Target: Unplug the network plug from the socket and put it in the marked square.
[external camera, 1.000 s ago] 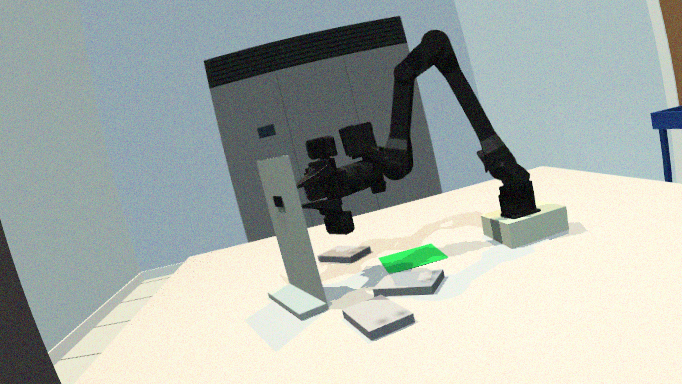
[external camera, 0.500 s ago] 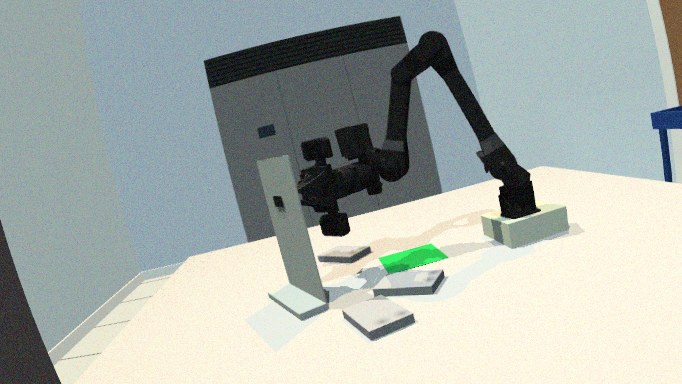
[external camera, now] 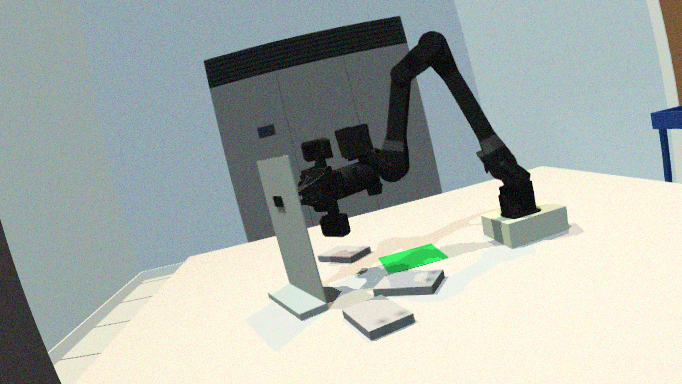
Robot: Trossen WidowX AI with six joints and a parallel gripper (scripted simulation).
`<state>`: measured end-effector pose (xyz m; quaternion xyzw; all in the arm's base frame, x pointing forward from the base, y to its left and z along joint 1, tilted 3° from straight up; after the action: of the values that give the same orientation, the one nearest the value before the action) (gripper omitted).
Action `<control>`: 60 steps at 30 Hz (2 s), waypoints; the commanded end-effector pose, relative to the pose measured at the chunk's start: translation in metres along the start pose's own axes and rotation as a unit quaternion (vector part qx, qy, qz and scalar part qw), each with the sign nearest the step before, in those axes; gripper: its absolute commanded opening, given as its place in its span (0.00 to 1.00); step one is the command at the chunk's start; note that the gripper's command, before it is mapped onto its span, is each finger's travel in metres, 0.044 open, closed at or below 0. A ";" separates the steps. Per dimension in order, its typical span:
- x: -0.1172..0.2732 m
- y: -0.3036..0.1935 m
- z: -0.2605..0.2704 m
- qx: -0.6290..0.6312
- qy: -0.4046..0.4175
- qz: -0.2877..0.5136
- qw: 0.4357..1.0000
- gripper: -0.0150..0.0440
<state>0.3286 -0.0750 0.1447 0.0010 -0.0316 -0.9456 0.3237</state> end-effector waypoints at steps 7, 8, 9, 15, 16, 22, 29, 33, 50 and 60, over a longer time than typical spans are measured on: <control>0.007 -0.002 0.000 -0.002 -0.001 -0.001 1.000 0.25; 0.008 -0.002 0.000 -0.002 -0.001 -0.001 1.000 0.25; 0.008 -0.003 0.000 -0.002 -0.001 -0.001 1.000 0.25; 0.014 -0.004 -0.001 -0.002 -0.001 -0.001 1.000 0.25; 0.014 -0.004 -0.001 -0.002 -0.001 -0.001 1.000 0.25; 0.019 -0.005 -0.001 -0.003 -0.001 -0.001 1.000 0.25; 0.025 -0.006 -0.001 -0.003 -0.002 -0.001 1.000 0.25; 0.029 -0.006 -0.001 -0.003 -0.002 -0.001 1.000 0.25; 0.042 -0.008 -0.001 -0.003 -0.003 -0.001 1.000 0.25; 0.049 -0.009 -0.001 -0.003 -0.003 -0.001 1.000 0.25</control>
<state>0.2875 -0.0975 0.1442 -0.0022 -0.0291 -0.9461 0.3226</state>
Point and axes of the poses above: the point midway between the two fingers, 35 mm back from their tips, its own x axis back along the fingers, its own z axis across the jaws, y = z × x, the point moved 9 cm from there along x, back along the fingers
